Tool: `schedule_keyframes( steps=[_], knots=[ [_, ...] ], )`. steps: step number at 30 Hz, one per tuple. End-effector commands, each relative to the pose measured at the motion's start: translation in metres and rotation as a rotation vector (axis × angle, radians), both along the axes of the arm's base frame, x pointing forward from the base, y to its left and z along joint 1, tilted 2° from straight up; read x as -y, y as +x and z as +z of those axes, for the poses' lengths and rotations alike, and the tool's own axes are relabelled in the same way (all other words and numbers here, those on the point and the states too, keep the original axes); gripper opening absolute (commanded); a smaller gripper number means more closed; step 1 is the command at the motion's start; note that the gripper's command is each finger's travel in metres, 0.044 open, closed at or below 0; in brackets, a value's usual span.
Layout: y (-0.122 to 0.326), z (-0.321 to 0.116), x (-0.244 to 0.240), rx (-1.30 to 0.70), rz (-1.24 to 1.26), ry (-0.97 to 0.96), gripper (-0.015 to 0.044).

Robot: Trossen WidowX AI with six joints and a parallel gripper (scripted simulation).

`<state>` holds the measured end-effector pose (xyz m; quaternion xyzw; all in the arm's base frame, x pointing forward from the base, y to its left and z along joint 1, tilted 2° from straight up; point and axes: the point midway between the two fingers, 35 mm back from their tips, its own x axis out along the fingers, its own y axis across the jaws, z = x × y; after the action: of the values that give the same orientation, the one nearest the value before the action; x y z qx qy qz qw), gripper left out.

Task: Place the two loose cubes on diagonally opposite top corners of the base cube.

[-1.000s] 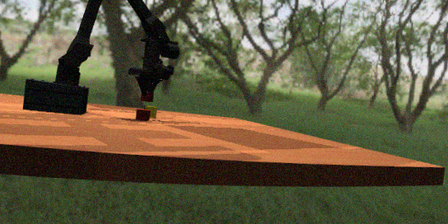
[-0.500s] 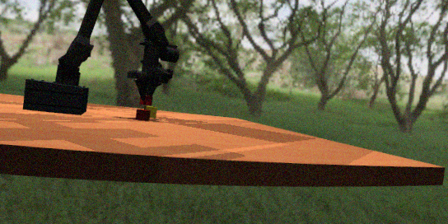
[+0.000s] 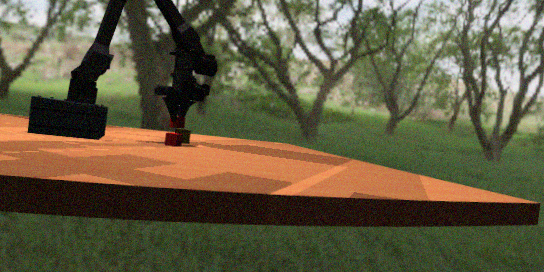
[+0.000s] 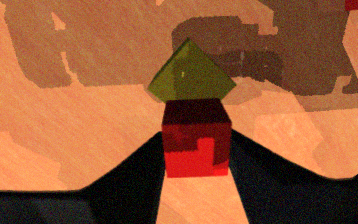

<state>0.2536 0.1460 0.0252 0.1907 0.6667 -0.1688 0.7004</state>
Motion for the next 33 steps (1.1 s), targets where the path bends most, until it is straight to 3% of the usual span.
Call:
schedule_keyframes(
  steps=[1,23,24,26,33],
  knots=[
    [0.000,0.000,0.000,0.003,-0.002,-0.001,0.0205],
    [-0.002,0.030,0.000,0.000,0.000,0.000,0.0205],
    [-0.001,0.028,0.002,0.001,0.002,0.001,0.0231],
    [0.002,0.030,0.011,0.001,0.010,-0.001,0.0265],
    [0.014,0.042,0.063,0.003,0.053,-0.008,0.0265]
  ],
)
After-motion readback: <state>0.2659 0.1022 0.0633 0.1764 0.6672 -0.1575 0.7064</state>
